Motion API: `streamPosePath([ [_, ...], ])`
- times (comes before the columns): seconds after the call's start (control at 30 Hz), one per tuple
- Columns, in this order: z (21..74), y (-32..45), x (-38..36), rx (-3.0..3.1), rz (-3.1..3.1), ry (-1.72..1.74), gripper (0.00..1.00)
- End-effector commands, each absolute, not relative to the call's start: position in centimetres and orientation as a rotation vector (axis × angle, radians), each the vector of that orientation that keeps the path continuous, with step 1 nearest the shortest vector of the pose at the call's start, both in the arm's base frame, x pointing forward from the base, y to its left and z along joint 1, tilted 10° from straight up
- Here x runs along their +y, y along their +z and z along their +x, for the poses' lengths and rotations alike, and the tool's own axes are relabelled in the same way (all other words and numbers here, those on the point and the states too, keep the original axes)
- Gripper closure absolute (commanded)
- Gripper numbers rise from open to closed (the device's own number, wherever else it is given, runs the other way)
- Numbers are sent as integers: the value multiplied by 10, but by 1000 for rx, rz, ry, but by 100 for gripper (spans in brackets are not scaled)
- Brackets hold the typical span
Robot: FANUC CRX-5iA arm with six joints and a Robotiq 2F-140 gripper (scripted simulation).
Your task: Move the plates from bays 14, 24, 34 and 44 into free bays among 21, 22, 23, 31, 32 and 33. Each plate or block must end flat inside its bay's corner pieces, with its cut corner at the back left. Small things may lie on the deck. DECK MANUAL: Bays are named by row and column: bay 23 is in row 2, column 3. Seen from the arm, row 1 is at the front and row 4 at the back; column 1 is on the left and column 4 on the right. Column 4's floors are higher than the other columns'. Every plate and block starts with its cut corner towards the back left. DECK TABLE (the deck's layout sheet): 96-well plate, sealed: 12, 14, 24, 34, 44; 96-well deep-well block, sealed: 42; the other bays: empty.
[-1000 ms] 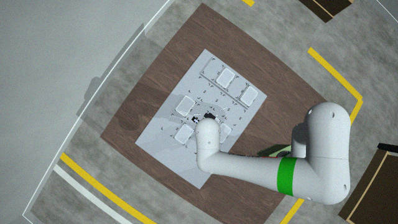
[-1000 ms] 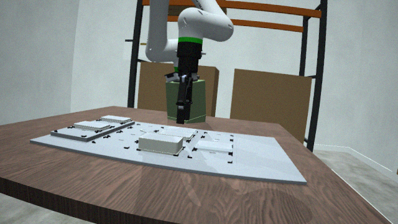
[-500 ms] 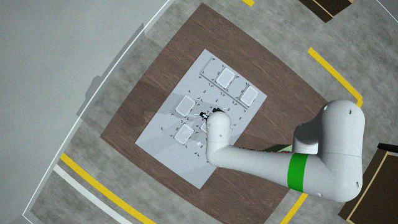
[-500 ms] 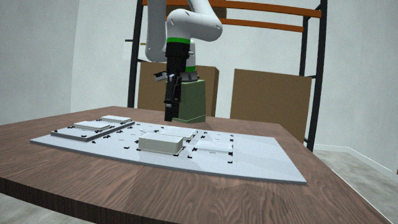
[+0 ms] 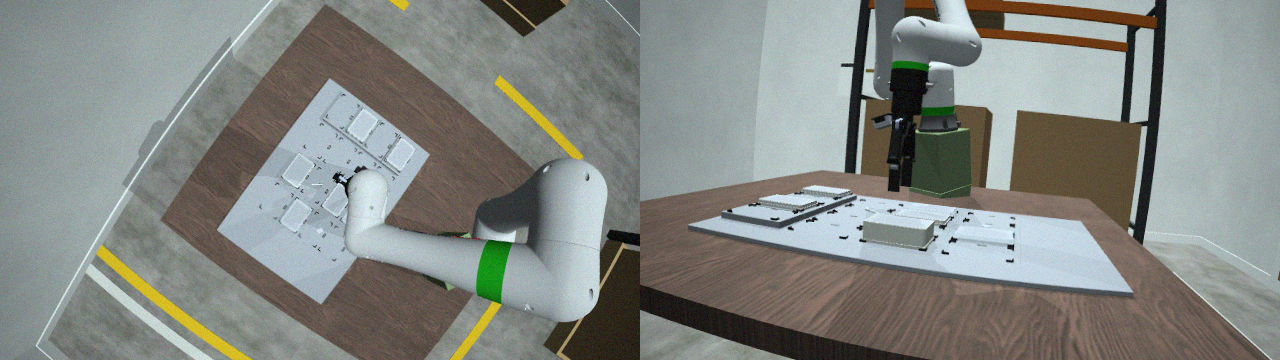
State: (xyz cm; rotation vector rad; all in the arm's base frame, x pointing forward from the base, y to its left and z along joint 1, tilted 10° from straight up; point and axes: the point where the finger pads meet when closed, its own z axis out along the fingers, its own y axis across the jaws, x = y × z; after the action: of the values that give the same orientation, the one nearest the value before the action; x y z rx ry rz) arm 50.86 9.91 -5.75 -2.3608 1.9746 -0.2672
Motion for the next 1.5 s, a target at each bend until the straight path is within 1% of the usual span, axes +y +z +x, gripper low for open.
streamPosePath([
  [0.0,506,-56,85,1973,-2360,-268,30],
  [1.47,470,-52,-66,1973,-2360,-268,30],
])
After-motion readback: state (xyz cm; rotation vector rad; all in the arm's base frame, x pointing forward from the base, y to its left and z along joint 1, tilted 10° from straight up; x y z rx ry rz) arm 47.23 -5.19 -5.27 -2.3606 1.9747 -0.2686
